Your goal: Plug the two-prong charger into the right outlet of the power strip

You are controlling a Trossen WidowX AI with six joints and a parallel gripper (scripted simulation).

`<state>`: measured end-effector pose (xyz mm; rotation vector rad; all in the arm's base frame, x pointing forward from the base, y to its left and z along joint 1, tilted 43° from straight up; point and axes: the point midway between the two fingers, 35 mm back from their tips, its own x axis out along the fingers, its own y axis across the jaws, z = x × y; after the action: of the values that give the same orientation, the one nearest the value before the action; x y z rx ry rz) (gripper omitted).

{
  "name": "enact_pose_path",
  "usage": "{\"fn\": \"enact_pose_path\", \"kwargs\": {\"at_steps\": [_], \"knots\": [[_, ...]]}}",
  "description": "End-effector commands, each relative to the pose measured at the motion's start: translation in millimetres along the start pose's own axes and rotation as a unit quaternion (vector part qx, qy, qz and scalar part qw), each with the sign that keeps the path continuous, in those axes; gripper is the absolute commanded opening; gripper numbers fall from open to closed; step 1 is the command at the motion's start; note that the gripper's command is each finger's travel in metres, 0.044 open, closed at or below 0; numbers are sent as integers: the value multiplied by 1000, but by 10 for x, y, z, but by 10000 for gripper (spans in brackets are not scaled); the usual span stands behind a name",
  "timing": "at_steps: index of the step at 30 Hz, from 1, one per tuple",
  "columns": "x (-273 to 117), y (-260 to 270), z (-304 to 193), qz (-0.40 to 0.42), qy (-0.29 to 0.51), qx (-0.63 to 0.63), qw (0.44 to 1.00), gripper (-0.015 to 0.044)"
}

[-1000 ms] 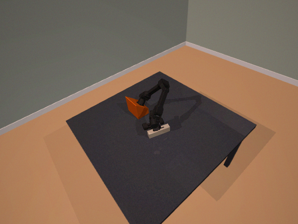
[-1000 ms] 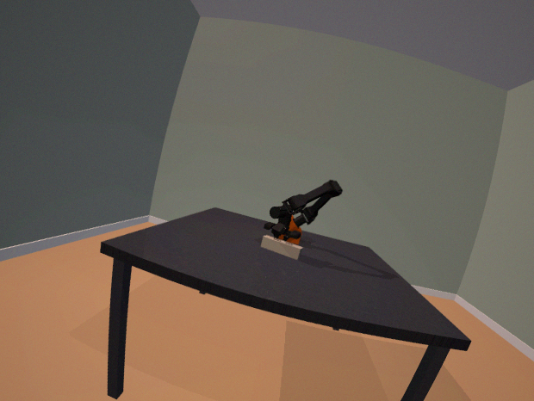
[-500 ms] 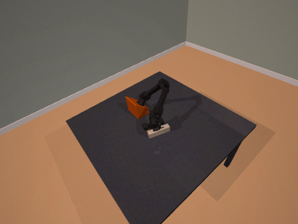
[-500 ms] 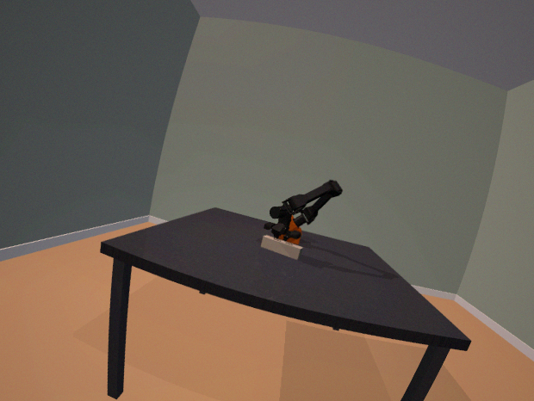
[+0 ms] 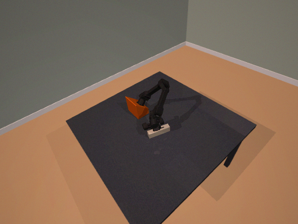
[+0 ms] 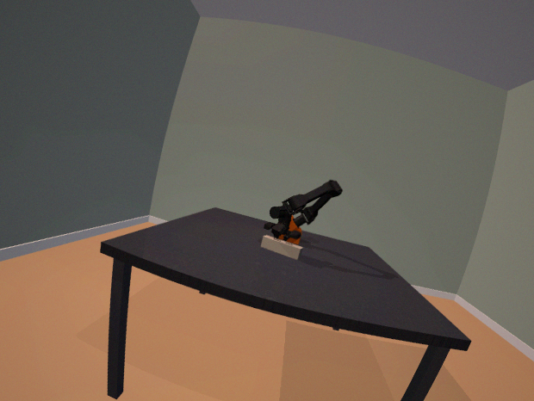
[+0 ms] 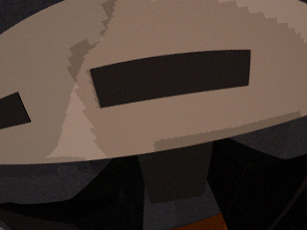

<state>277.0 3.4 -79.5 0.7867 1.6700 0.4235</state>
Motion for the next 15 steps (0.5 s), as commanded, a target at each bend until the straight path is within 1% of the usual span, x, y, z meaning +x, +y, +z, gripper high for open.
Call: {"fn": "enact_pose_path", "kwargs": {"at_steps": [1,5,15], "knots": [[0,-1,2,0,-1,0,1000,0],[0,-1,2,0,-1,0,1000,0],[0,-1,2,0,-1,0,1000,263]]}}
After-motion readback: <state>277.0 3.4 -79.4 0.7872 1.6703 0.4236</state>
